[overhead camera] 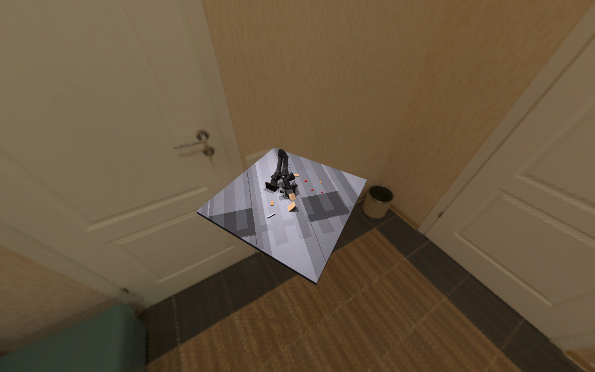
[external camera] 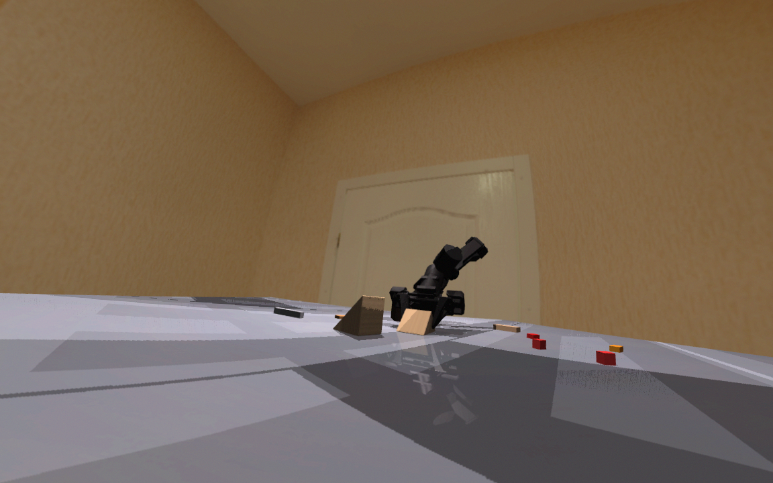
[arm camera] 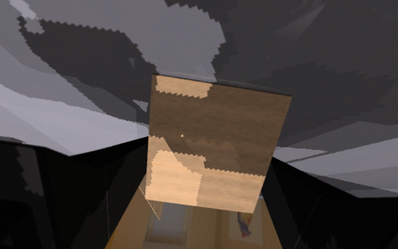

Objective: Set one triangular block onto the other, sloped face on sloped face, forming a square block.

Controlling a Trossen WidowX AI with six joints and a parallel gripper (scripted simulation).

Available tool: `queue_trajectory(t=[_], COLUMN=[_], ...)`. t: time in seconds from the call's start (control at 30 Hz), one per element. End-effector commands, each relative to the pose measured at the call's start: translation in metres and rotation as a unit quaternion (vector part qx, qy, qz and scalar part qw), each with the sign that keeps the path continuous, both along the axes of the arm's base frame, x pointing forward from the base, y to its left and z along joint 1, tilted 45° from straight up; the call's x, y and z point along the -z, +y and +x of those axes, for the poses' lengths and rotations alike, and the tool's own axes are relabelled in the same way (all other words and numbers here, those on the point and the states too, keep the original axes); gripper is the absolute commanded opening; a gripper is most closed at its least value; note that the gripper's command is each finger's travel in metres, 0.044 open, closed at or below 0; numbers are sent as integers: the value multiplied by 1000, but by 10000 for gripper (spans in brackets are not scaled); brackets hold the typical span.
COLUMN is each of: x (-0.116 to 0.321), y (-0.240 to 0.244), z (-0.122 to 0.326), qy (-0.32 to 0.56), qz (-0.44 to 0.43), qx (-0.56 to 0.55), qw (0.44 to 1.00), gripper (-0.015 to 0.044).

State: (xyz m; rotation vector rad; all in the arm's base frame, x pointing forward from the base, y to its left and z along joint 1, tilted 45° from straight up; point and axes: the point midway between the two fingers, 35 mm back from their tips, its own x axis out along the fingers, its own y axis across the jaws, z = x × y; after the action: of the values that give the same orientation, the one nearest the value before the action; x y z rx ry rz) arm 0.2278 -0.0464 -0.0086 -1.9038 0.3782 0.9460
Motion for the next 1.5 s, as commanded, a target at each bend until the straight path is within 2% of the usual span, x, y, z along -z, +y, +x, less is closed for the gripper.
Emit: queue_trajectory(t=[0.0,0.2,0.5,1.1,1.47], x=[0,0,-10,-69,-68], y=[0,0,-14,-69,-69], z=[0,0,2,-13,-14], qy=[0,0,4,2,6], qz=[0,0,-3,-2,3], qx=[0,0,-1,0,3], qw=[1000,1000,1000,1000,1000], gripper=[269,229,0,0,0])
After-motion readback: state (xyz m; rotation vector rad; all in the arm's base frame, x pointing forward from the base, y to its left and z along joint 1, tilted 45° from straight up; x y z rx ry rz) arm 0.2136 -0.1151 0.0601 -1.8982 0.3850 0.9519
